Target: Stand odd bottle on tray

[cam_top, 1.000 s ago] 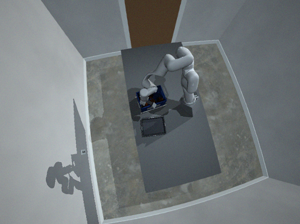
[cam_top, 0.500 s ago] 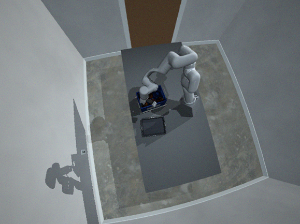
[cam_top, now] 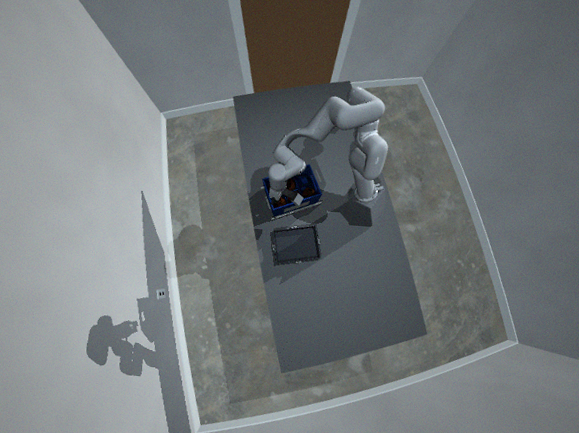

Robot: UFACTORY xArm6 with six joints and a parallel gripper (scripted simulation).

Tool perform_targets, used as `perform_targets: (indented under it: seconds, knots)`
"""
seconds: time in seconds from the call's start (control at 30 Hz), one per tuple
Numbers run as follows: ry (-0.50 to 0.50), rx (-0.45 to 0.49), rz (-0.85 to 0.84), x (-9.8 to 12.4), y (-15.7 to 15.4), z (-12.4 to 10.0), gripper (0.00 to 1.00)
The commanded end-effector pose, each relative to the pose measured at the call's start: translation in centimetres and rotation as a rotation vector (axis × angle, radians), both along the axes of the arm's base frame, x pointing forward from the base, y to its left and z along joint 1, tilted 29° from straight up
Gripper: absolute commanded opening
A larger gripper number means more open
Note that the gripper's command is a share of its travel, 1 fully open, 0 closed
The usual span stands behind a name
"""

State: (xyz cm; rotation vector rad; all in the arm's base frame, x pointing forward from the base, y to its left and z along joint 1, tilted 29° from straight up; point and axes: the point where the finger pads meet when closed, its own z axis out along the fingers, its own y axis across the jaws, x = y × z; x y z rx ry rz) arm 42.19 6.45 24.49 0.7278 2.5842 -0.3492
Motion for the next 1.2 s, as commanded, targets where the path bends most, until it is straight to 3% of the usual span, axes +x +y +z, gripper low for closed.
perform_targets:
  seconds: [0.0, 0.03, 0.07, 1.17]
  knots:
    - [-0.003, 0.001, 0.001, 0.04, 0.09, 0.23, 0.65]
    - [-0.003, 0.001, 0.001, 0.04, 0.09, 0.23, 0.65]
    - [-0.003, 0.001, 0.001, 0.04, 0.09, 0.23, 0.0]
    - [-0.003, 0.001, 0.001, 0.04, 0.09, 0.23, 0.0]
